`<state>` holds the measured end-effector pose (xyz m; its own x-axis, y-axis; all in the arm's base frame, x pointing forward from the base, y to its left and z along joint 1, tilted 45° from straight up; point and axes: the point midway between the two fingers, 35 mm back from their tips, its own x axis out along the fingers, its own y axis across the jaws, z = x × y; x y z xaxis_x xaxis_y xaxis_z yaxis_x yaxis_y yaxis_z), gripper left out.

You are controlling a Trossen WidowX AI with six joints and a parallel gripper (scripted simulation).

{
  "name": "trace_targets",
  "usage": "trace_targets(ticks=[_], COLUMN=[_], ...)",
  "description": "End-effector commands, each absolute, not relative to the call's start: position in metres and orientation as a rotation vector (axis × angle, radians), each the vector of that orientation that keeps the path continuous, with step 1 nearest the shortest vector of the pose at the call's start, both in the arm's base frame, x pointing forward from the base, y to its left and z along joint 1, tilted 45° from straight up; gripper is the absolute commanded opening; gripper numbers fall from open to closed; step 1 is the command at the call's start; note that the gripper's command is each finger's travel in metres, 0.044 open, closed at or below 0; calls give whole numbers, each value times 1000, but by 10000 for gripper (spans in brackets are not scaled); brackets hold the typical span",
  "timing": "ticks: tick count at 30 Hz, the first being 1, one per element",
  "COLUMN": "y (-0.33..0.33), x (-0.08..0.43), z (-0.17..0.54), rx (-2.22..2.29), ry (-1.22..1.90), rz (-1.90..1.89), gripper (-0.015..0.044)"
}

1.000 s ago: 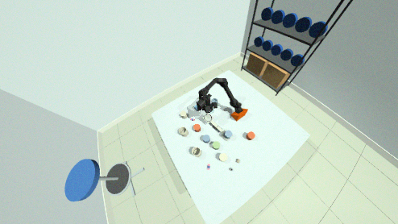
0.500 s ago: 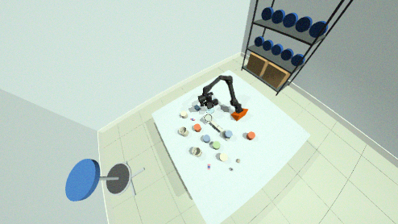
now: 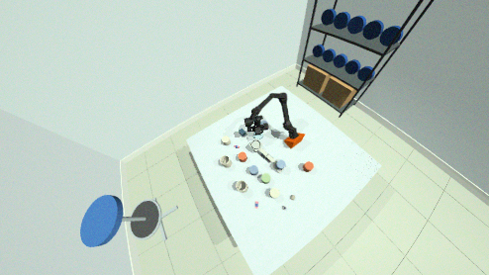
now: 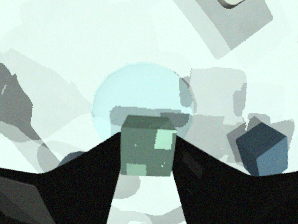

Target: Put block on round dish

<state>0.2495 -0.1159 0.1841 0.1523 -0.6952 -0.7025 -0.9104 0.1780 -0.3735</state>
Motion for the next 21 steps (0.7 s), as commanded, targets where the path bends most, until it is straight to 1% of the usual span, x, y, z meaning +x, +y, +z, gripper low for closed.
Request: trace_targets(ticks=[1, 21], y=[-126, -140], x=[250, 253], z=[173, 159], rx=[-1576, -1576], ry=[1598, 1598], rz=[324, 323], gripper=[0, 0])
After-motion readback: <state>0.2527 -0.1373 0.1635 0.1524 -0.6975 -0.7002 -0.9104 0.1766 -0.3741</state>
